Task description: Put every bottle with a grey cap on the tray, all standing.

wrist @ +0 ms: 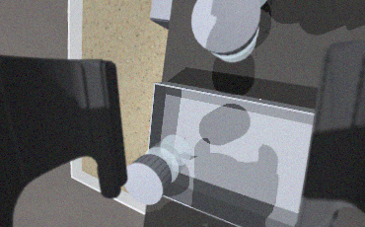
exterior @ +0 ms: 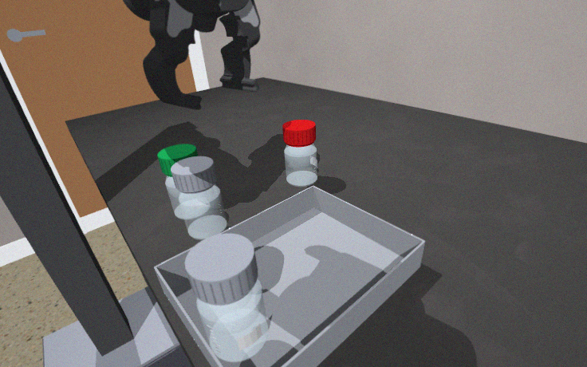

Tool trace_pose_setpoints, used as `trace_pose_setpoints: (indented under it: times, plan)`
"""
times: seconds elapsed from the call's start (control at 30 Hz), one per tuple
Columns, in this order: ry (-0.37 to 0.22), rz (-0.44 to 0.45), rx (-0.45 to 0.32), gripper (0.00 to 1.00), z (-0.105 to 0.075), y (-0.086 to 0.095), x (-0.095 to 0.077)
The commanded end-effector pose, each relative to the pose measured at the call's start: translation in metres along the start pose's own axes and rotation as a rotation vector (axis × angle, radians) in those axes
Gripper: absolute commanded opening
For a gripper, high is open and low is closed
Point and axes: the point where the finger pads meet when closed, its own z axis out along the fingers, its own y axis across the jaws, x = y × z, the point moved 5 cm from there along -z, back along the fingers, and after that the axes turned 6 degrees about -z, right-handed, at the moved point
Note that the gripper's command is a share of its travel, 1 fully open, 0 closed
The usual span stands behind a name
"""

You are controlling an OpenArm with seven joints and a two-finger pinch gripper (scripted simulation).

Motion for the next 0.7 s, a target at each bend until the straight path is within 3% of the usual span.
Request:
trace_pose_setpoints:
  times: [0.0,0.2,0.53,0.67]
  plan:
    - [-0.009,0.009,0.004,0.42,-0.001,0.001,0.000]
    - [-0.009,0.005,0.004,0.42,-0.002,0.003,0.002]
    - [-0.009,-0.066,0.004,0.42,-0.001,0.002,0.061]
    - [-0.009,-0.066,0.004,0.42,-0.001,0.002,0.061]
